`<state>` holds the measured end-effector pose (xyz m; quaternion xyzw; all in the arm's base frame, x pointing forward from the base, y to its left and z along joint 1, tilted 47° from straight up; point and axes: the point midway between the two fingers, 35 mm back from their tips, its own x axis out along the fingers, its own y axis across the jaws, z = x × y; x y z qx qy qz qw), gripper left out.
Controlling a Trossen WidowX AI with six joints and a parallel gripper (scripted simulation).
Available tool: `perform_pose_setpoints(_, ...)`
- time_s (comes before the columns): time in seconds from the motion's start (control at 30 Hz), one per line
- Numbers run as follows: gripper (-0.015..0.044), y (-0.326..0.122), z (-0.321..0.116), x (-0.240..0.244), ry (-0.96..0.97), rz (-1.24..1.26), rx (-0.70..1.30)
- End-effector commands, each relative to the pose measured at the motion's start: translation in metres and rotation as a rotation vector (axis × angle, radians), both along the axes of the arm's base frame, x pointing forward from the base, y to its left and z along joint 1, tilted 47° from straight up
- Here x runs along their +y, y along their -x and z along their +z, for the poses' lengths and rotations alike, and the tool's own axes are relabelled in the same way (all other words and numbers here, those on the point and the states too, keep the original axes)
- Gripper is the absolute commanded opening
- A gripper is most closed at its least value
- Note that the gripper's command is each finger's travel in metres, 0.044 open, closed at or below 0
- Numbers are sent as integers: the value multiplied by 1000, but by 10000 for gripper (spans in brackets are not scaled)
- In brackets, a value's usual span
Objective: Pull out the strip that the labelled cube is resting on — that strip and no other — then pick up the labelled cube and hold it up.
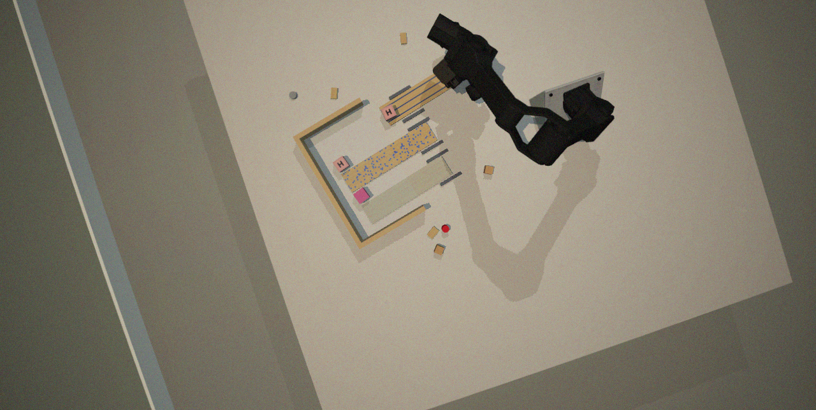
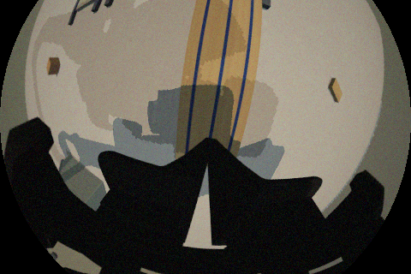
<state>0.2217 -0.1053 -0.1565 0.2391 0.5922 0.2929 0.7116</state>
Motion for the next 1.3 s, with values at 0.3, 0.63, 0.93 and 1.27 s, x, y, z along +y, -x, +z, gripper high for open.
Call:
perform_pose_setpoints(0.3,0,3,30,-31,-7,17,26)
perform_pose_setpoints(0.63,236,-37,38,-35,-16,-31,71)
perform_pose_setpoints(0.93,440,-73,48,-38,-16,-31,68)
perform_pose_setpoints(1.27,440,-112,59,-41,-17,-31,66)
